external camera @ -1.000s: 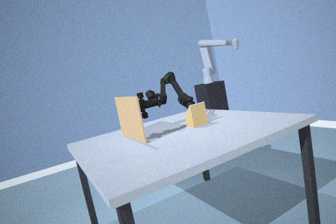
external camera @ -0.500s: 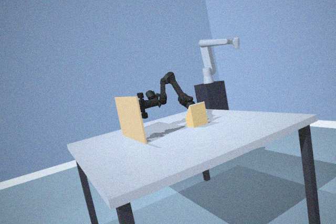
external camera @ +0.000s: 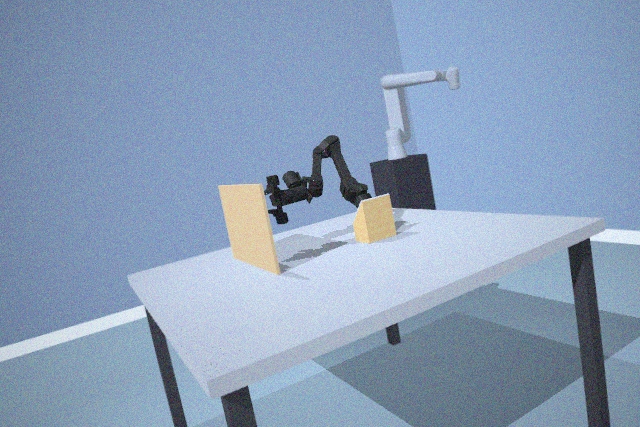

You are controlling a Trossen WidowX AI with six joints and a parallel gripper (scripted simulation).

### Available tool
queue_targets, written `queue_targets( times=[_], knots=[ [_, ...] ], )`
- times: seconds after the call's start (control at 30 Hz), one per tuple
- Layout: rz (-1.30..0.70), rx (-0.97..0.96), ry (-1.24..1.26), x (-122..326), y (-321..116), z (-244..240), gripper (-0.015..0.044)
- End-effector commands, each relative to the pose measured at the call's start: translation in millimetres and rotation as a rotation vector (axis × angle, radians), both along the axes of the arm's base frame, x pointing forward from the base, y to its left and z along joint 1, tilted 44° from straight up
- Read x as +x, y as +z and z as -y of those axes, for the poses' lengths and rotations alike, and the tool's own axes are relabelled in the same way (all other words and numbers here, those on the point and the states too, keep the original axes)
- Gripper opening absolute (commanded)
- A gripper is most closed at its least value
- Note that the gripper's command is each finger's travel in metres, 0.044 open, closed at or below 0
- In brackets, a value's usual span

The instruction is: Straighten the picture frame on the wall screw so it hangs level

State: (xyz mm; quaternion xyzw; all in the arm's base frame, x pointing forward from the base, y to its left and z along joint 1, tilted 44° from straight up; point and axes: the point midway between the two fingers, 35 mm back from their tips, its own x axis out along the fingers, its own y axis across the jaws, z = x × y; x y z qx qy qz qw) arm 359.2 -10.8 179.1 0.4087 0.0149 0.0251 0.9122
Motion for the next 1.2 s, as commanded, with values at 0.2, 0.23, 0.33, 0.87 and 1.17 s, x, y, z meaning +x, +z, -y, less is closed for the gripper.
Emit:
queue_targets(
  times=[0.2, 0.23, 0.33, 0.87, 1.17],
  knots=[
    [0.004, 0.121, 0.011, -71, -6, 5, 0.026],
    [0.004, 0.124, 0.011, -73, -6, 5, 0.026],
    [0.002, 0.106, 0.008, -66, -1, 6, 0.026],
    [-0.023, 0.189, 0.057, -142, 35, 6, 0.026],
    [-0.033, 0.21, 0.062, -162, 33, -2, 0.026]
  ],
)
